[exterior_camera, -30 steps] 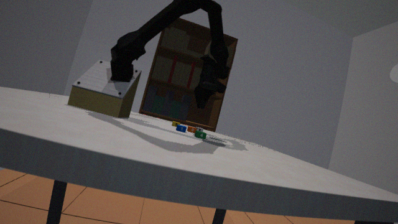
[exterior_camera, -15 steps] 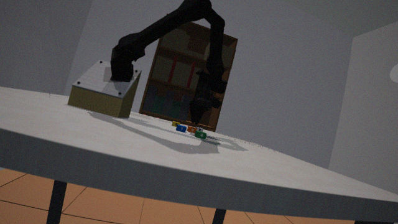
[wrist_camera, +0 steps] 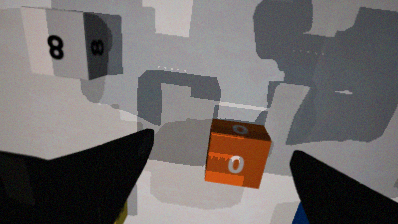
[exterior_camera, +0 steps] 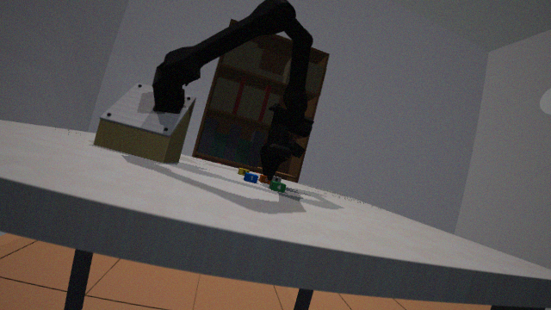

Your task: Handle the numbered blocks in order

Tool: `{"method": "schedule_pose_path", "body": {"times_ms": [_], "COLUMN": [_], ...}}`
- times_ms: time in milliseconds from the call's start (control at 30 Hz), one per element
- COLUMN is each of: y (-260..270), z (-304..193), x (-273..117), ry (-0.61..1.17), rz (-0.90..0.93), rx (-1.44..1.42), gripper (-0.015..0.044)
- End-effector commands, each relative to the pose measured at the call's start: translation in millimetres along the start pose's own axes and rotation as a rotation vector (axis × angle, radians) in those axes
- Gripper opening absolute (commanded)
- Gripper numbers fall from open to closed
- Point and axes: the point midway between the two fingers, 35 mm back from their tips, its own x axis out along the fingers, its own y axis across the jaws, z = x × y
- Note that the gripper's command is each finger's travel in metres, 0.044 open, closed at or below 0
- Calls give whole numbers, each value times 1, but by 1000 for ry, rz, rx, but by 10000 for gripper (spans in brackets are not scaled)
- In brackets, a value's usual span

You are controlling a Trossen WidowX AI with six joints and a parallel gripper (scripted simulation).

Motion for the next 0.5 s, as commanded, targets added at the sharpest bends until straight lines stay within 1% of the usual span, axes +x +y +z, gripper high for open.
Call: {"method": "schedule_pose_path", "body": {"times_ms": [0, 300, 333, 467], "y": [0, 0, 0, 0], "z": [-2, -2, -2, -2], "x": [4, 4, 4, 4], "ry": [5, 5, 5, 5], "rz": [-5, -5, -5, -5], "rx": [-10, -10, -10, -10], "gripper": [374, 138, 120, 120]}}
